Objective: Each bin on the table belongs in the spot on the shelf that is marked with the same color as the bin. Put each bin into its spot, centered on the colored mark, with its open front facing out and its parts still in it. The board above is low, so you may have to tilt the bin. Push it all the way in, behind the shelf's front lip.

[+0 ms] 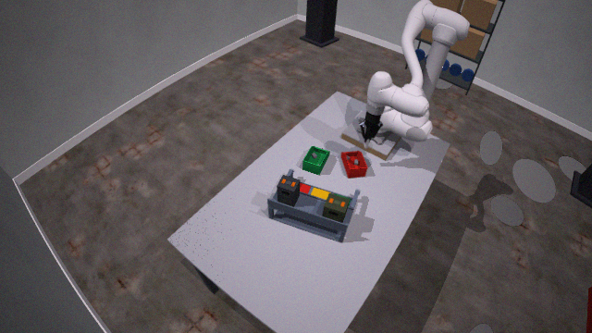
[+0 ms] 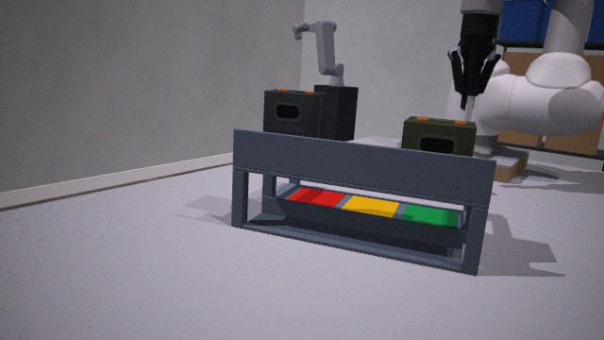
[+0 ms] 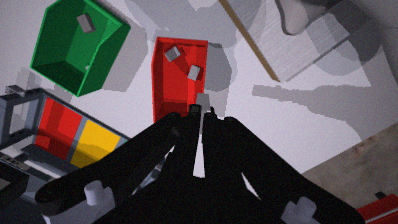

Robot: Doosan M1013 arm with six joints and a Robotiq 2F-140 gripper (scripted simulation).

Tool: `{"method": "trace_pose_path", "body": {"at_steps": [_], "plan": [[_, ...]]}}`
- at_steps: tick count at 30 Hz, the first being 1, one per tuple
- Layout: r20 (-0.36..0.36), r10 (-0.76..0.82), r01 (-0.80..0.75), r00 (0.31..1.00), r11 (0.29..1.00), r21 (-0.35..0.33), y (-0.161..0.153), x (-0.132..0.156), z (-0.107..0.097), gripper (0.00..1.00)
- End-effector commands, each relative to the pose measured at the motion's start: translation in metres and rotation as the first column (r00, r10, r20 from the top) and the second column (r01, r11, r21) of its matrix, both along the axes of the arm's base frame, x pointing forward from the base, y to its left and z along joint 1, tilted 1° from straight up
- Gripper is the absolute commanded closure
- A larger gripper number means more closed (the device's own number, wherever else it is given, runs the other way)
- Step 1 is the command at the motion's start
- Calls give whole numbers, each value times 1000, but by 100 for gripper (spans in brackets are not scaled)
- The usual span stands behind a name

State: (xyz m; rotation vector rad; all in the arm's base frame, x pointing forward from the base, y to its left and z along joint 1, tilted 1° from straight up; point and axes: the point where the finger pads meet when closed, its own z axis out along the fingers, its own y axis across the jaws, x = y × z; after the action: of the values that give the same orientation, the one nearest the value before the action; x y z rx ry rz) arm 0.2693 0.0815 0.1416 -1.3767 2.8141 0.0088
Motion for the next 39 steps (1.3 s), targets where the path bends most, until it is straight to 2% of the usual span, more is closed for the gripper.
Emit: {"method": "trace_pose_path", "body": {"at_steps": [1, 14, 15, 39], "plan": [[0, 0, 0, 1000, 1000, 0, 0, 0, 0, 90], [0, 0, 0, 1000, 1000, 0, 0, 0, 0, 90], [0, 0, 0, 1000, 1000, 0, 0, 0, 0, 76], [0, 0, 0, 1000, 1000, 0, 0, 0, 0, 76]]}}
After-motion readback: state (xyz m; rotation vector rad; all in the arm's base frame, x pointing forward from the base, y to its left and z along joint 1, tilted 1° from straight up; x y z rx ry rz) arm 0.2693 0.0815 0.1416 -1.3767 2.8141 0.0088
